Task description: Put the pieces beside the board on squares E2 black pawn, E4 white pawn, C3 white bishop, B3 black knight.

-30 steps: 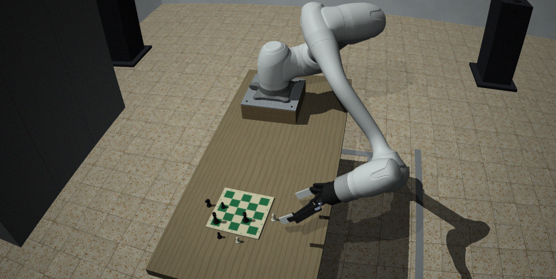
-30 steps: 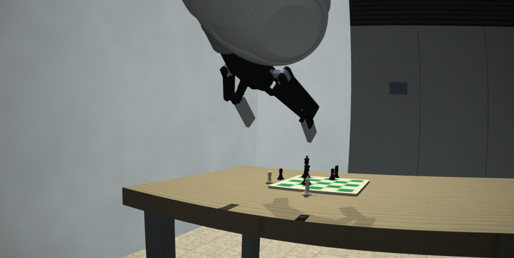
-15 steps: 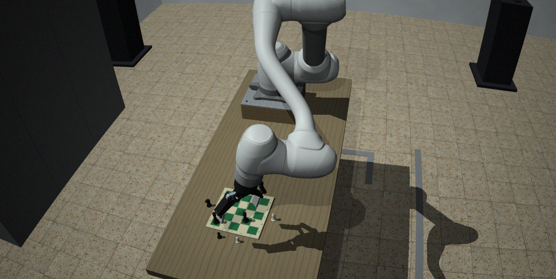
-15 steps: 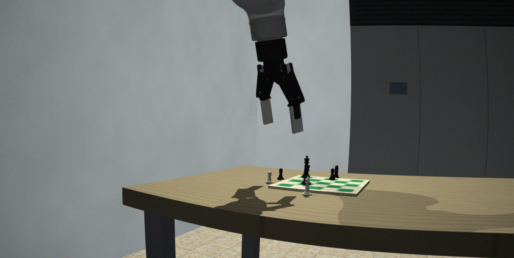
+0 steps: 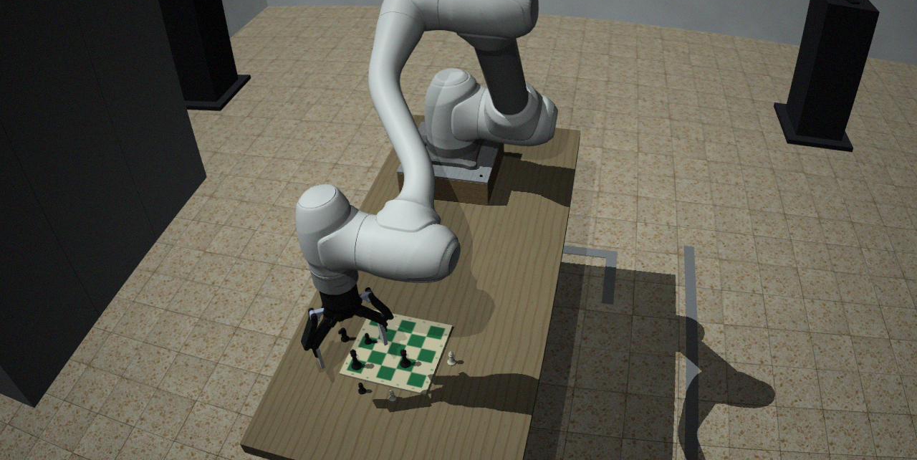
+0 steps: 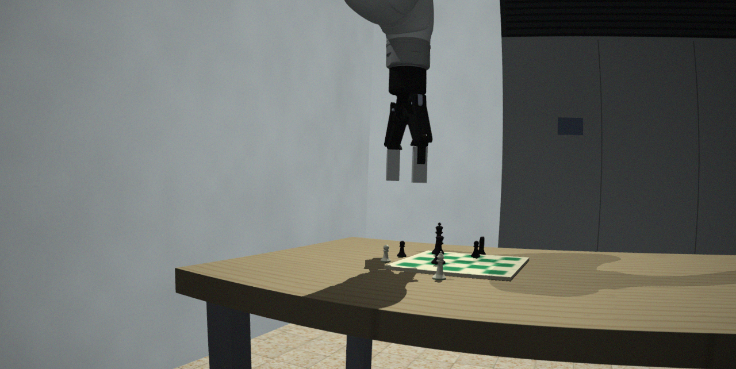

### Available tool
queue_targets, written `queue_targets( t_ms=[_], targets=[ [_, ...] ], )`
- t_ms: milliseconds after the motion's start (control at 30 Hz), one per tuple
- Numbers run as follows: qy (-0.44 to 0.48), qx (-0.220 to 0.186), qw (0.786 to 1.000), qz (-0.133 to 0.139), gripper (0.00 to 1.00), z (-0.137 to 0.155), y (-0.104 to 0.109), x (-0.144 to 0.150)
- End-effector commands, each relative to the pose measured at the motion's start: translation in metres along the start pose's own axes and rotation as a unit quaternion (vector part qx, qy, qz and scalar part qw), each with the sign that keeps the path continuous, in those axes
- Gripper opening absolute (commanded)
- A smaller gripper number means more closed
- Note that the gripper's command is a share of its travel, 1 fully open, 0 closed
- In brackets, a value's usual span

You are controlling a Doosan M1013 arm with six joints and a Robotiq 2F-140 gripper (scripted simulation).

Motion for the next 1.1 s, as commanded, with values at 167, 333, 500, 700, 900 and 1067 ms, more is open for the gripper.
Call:
queue_targets(
  t_ms=[167,333,500,700,900,1067],
  targets=[
    [-0.002,-0.006,1.000,0.000,1.00,-0.003,-0.001,-0.003],
    [-0.002,-0.006,1.000,0.000,1.00,-0.003,-0.001,-0.003],
    [-0.057,-0.006,0.998,0.001,1.00,-0.003,-0.003,-0.003],
    [-0.194,-0.005,0.981,0.003,1.00,-0.003,-0.009,-0.003],
    [-0.404,-0.005,0.915,0.008,1.00,-0.003,-0.022,-0.003],
    [-0.544,-0.005,0.839,0.012,1.00,-0.004,-0.031,-0.003]
  ],
)
Point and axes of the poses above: the point where the finger pads meet when closed, its own y axis back along the fingers, its own x axis across the jaws, z = x × y, the point moved 10 cm from there along y, back along the fingers, and after that the axes turned 11 degrees about y, right-handed, at the moved point
